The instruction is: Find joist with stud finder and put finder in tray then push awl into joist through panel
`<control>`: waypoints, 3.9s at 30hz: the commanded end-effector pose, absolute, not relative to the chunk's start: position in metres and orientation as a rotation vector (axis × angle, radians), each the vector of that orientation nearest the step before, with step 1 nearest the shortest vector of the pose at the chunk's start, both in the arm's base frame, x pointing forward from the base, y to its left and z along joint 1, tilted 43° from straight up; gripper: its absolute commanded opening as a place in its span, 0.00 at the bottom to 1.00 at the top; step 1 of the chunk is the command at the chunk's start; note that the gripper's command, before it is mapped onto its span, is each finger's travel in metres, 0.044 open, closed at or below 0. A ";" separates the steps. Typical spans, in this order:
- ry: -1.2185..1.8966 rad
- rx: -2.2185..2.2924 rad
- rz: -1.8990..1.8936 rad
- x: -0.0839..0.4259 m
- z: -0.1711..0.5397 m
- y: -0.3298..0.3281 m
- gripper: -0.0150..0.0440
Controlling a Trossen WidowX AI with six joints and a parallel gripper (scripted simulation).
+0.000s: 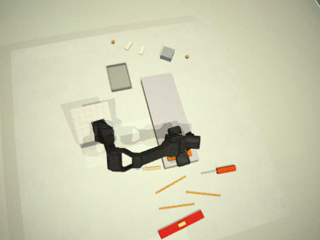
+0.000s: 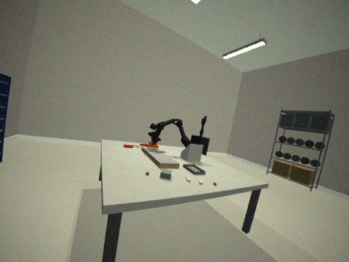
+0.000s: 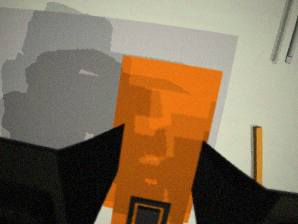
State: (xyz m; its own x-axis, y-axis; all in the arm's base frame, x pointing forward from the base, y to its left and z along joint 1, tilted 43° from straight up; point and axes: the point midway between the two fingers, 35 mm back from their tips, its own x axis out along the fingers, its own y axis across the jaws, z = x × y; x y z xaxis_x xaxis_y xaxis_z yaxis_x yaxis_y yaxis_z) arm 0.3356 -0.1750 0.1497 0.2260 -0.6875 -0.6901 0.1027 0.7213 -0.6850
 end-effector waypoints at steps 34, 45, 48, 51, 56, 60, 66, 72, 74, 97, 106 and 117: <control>1.232 -0.575 -0.575 0.339 0.106 -0.157 0.25; 1.232 -0.574 -0.574 0.341 0.090 -0.140 0.25; 1.233 -0.574 -0.574 0.341 0.086 -0.136 0.25; 1.233 -0.574 -0.573 0.342 0.081 -0.131 0.25; 1.233 -0.574 -0.573 0.343 0.074 -0.123 0.25; 1.233 -0.573 -0.573 0.344 0.068 -0.117 0.25; 1.233 -0.573 -0.573 0.345 0.059 -0.107 0.25; 1.233 -0.572 -0.572 0.346 0.050 -0.098 0.25; 1.233 -0.572 -0.572 0.347 0.047 -0.095 0.25; 1.233 -0.570 -0.571 0.351 0.013 -0.058 0.25; 1.233 -0.570 -0.570 0.353 0.000 -0.044 0.25; 1.233 -0.569 -0.570 0.355 -0.016 -0.027 0.25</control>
State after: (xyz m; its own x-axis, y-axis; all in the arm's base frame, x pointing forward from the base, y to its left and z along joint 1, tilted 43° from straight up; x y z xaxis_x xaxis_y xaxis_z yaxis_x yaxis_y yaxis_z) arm 0.3530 -0.0342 -0.0085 0.2321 -0.6837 -0.6919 0.0957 0.7239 -0.6832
